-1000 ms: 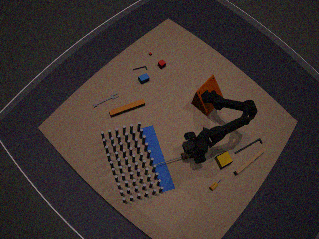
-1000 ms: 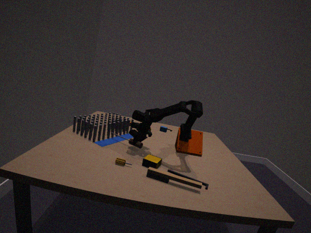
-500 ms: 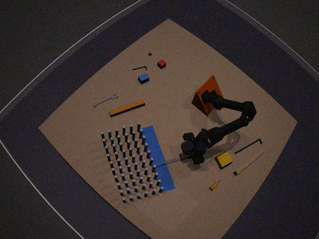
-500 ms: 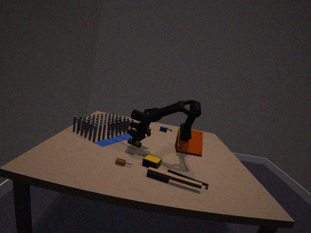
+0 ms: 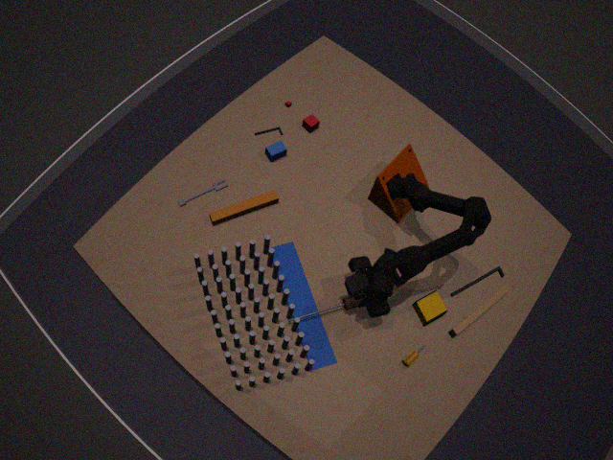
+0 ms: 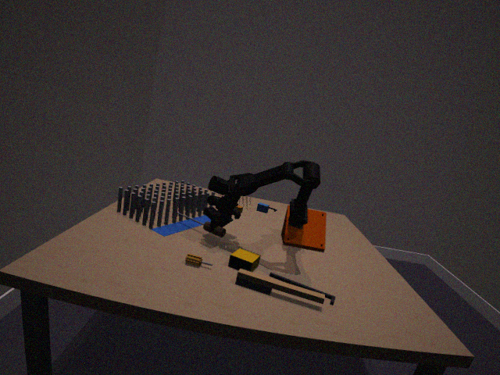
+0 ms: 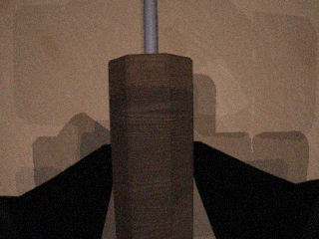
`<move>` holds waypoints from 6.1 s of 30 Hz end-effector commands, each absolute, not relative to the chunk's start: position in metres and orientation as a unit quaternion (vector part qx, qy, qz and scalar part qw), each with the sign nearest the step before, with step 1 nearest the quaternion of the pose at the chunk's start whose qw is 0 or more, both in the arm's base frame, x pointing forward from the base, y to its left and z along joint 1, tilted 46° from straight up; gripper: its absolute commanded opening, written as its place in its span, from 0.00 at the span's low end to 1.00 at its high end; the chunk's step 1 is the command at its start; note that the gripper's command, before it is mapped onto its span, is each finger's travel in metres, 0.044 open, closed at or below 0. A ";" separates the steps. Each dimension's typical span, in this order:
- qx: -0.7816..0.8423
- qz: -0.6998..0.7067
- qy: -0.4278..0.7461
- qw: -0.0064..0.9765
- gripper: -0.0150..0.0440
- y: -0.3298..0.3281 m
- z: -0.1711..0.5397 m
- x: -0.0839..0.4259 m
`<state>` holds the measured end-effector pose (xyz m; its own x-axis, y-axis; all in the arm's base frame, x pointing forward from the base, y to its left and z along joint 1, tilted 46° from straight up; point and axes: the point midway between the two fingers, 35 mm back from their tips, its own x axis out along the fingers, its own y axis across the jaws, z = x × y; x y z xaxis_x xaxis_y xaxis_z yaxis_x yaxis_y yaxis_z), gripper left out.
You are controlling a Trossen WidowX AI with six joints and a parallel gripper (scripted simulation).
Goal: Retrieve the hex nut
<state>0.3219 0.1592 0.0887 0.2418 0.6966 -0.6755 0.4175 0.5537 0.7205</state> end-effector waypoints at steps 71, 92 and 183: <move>0.458 0.113 0.603 0.643 0.25 0.149 0.075 0.366; 0.458 0.113 0.603 0.643 0.25 0.146 0.070 0.379; 0.459 0.111 0.602 0.644 0.25 0.146 0.042 0.418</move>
